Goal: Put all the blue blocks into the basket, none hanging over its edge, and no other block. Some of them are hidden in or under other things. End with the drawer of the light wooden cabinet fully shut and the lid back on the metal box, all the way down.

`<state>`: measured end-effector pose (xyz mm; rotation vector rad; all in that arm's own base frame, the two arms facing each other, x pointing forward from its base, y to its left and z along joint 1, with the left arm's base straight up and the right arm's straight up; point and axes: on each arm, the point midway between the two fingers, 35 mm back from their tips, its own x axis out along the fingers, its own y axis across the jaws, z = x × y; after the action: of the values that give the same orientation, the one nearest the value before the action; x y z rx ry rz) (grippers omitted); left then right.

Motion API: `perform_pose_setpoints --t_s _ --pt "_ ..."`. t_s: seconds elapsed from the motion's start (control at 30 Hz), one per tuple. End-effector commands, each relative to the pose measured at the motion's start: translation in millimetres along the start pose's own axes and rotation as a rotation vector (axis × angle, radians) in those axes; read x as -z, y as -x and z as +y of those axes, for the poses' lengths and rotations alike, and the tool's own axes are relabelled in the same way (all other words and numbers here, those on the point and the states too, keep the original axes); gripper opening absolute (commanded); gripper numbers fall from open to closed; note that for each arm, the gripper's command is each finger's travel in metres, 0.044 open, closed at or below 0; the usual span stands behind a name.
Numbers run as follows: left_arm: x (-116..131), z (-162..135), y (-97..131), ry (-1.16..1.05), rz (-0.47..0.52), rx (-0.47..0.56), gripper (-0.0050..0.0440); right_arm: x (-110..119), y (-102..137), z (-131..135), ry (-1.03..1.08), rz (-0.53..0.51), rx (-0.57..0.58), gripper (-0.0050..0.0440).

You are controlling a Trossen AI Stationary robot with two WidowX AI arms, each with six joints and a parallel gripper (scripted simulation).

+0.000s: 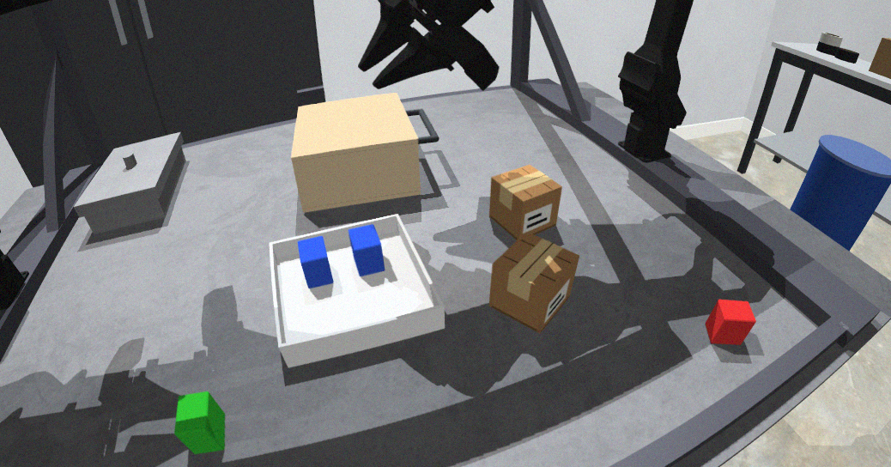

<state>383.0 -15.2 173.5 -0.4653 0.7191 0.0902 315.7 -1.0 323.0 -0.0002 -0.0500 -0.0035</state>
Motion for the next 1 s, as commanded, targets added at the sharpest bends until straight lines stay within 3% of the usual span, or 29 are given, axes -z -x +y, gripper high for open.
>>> perform_pose_setpoints --t_s 0.0,0.27,0.63,0.8,0.97 --pt "3 -16 -2 0.151 0.093 -0.029 0.0144 -17 4 -1 0.002 -0.044 0.002 0.0136" --pt "17 -23 -5 0.273 0.179 -0.08 0.0144 -17 4 -1 0.002 -0.044 0.002 0.0136" --pt "55 -43 -3 0.611 0.376 -0.309 0.0144 -17 4 -1 0.002 -0.044 0.002 0.0136" --pt "60 -45 -2 0.643 0.393 -0.341 0.0144 -17 4 -1 0.002 -0.044 0.002 0.0136" --pt "77 -54 6 0.778 0.441 -0.486 0.0144 -17 4 -1 0.002 -0.044 0.002 0.0136"
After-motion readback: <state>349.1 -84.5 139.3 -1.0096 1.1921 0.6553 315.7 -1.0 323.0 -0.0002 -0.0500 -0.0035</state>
